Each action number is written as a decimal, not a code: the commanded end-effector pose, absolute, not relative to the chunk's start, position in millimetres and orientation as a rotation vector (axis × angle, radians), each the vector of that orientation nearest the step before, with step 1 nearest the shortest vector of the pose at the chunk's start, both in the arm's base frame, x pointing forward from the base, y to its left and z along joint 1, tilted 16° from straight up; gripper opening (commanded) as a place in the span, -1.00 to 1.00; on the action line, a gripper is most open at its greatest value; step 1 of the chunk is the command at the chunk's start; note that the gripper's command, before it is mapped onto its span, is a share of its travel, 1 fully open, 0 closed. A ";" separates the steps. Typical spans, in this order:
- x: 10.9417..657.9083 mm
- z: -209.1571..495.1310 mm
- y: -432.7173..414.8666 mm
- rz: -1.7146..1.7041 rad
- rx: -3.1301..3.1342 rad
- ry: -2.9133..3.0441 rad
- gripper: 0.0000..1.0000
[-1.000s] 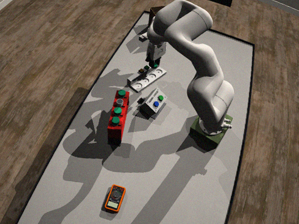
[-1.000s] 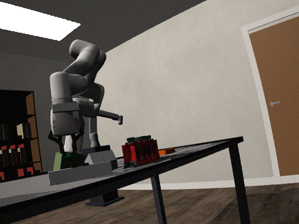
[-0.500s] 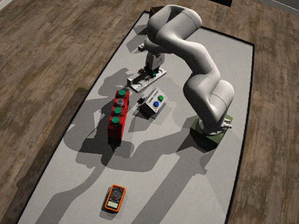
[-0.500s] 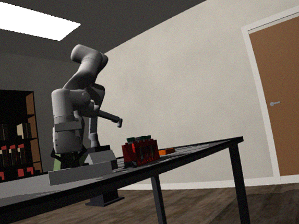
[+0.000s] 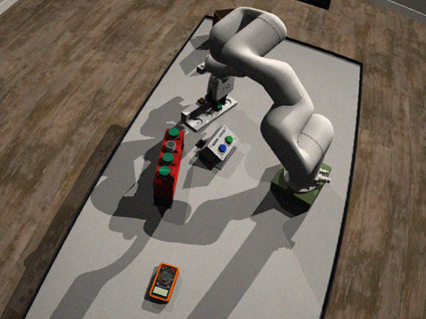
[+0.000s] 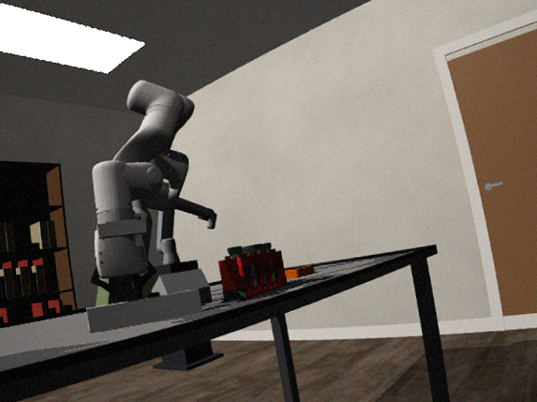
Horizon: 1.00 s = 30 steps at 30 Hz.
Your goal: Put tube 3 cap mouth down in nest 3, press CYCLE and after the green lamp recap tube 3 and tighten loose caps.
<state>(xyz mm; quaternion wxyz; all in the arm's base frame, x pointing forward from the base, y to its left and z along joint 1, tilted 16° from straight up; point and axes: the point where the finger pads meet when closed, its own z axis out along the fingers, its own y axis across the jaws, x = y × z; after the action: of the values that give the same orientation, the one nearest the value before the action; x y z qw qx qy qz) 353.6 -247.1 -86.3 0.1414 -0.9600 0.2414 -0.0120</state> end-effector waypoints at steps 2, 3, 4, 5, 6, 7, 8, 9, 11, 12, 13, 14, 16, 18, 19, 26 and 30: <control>354.5 -86.4 -248.5 -0.040 -2.773 0.699 -1.00; 354.6 -86.8 -248.4 -0.040 -2.773 0.699 -1.00; 354.6 -87.3 -248.3 -0.040 -2.773 0.699 -1.00; 354.6 -87.8 -248.1 -0.040 -2.773 0.699 -1.00; 354.7 -88.3 -248.0 -0.040 -2.773 0.699 -1.00; 354.7 -88.7 -247.8 -0.040 -2.773 0.699 -1.00; 354.7 -89.2 -247.7 -0.040 -2.773 0.699 -1.00; 354.8 -89.7 -247.6 -0.040 -2.773 0.699 -1.00; 354.8 -90.7 -247.3 -0.040 -2.773 0.699 -1.00; 354.9 -91.2 -247.2 -0.040 -2.773 0.699 -1.00; 354.9 -91.6 -247.0 -0.040 -2.773 0.699 -1.00; 355.0 -92.1 -246.9 -0.040 -2.773 0.699 -1.00; 355.0 -92.1 -246.9 -0.040 -2.773 0.699 -1.00; 355.0 -92.1 -246.9 -0.040 -2.773 0.699 -1.00; 355.0 -92.2 -246.9 -0.040 -2.773 0.699 -1.00; 355.0 -92.2 -246.9 -0.040 -2.773 0.699 -0.08; 355.0 -92.2 -246.9 -0.040 -2.773 0.699 -0.08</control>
<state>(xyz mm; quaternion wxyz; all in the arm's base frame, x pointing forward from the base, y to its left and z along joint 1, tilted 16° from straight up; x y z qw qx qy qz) 354.1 -245.1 -93.4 0.1414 -0.9600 0.2414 -0.0121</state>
